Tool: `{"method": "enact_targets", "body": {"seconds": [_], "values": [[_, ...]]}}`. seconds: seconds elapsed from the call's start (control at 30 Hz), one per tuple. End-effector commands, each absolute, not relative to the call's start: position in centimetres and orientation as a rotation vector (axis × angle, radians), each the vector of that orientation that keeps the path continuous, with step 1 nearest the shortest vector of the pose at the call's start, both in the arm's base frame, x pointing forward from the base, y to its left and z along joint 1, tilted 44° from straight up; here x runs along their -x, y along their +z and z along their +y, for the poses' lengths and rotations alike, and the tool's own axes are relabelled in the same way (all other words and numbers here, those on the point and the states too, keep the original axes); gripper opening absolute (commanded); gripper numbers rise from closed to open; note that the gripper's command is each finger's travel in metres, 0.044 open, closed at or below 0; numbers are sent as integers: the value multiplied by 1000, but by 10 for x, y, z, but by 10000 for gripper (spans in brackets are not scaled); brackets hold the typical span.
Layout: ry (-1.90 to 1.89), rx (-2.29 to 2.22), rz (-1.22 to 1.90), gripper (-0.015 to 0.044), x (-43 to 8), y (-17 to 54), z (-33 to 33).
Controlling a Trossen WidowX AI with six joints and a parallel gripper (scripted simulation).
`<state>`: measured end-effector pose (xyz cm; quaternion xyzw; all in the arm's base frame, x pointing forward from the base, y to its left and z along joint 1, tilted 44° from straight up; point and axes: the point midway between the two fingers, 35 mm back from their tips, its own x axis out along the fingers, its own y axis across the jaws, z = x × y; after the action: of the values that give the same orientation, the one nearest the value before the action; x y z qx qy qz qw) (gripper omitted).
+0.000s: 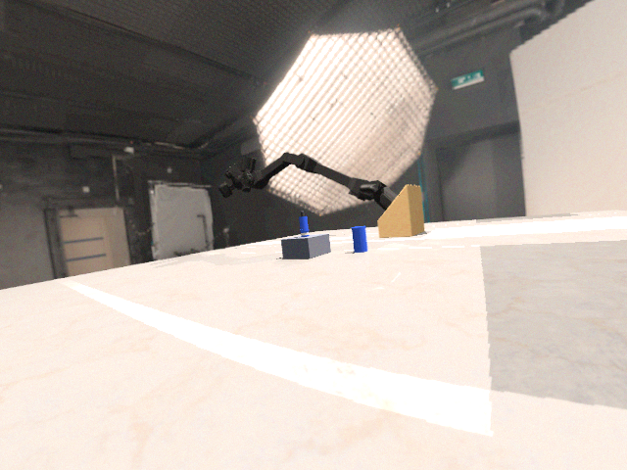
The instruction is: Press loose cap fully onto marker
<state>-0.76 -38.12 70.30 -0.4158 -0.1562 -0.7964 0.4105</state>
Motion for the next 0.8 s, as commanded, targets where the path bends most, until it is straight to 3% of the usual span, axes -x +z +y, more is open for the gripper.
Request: {"method": "enact_targets", "body": {"seconds": [0.0,0.17,0.77], "values": [[-2002,1043,-393,374,7,703,-382],[-1914,927,-374,246,-25,684,-404],[-1449,394,-162,246,-234,543,-453]]}}
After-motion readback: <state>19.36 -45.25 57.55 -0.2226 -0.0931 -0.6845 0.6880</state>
